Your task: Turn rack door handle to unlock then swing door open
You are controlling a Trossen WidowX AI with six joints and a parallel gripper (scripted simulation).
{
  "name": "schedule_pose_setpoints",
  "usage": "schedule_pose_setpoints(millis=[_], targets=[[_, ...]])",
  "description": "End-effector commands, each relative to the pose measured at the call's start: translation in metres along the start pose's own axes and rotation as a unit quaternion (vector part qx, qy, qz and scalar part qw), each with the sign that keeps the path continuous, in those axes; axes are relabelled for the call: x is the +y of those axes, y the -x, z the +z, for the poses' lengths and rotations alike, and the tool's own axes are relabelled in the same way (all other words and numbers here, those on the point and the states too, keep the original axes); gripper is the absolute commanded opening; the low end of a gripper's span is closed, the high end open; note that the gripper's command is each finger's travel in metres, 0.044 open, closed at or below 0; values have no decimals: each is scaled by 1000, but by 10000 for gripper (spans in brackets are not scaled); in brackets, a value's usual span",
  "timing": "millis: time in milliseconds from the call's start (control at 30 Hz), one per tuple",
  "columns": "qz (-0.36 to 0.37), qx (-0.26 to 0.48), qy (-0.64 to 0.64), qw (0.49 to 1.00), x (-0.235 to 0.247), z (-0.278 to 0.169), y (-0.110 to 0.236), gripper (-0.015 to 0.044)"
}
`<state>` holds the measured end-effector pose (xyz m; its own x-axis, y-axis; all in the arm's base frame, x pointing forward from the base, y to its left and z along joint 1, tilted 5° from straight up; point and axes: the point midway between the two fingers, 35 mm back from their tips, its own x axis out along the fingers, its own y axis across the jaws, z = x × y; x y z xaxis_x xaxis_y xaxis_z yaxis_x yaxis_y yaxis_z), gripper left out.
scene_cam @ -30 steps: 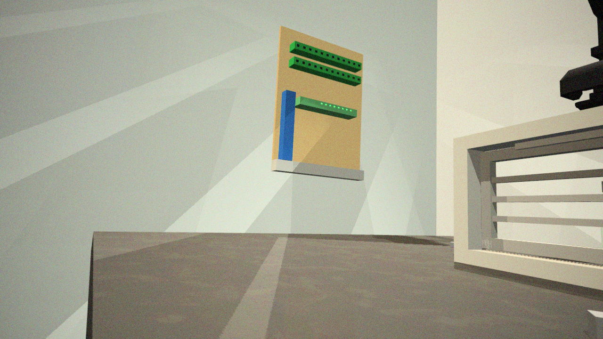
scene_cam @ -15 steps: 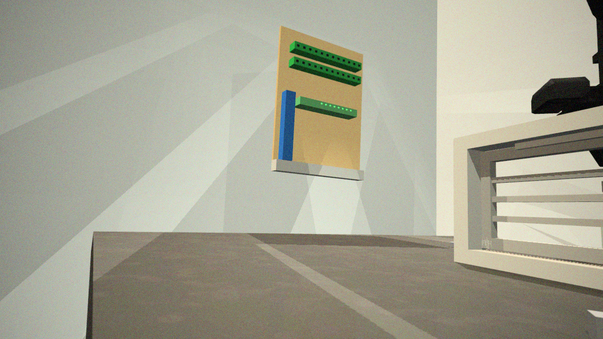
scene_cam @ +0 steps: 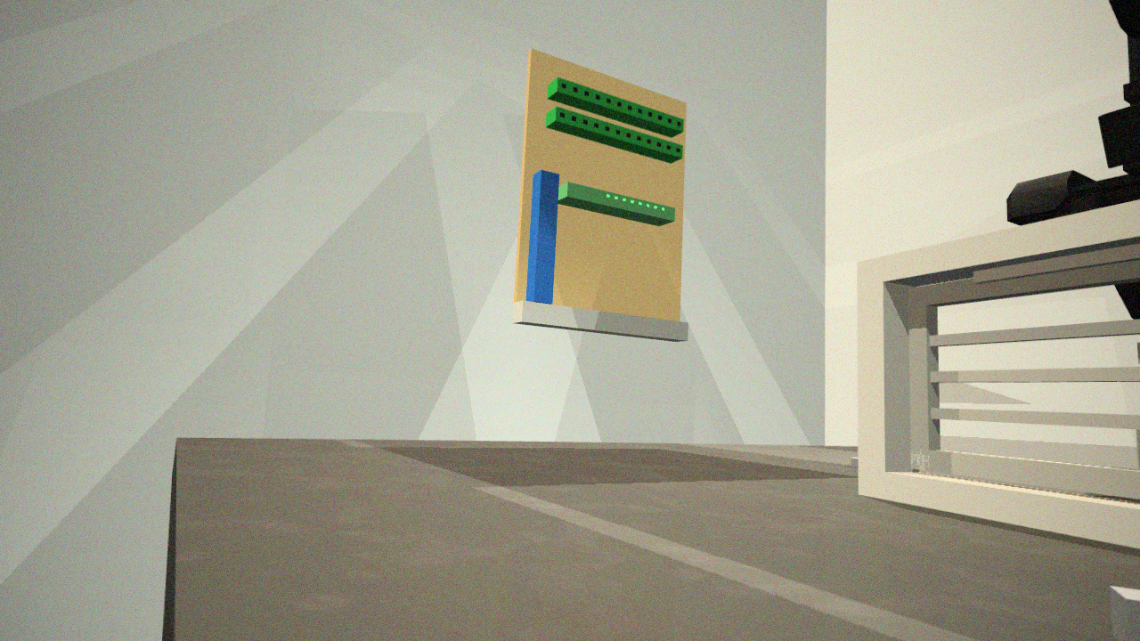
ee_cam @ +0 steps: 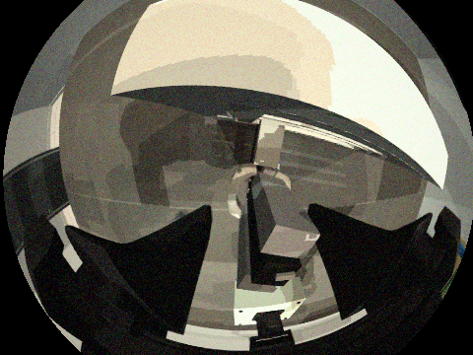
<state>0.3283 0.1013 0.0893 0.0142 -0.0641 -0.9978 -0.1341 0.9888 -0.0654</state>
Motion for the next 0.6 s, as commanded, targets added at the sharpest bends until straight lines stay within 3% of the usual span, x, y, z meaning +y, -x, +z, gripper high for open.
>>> schedule_pose_setpoints(millis=[0,267,567], targets=[[-2,0,-95,996,0,1,-1,299],[-2,0,-289,957,0,1,-1,299],[-2,-1,-493,870,0,1,-1,299]])
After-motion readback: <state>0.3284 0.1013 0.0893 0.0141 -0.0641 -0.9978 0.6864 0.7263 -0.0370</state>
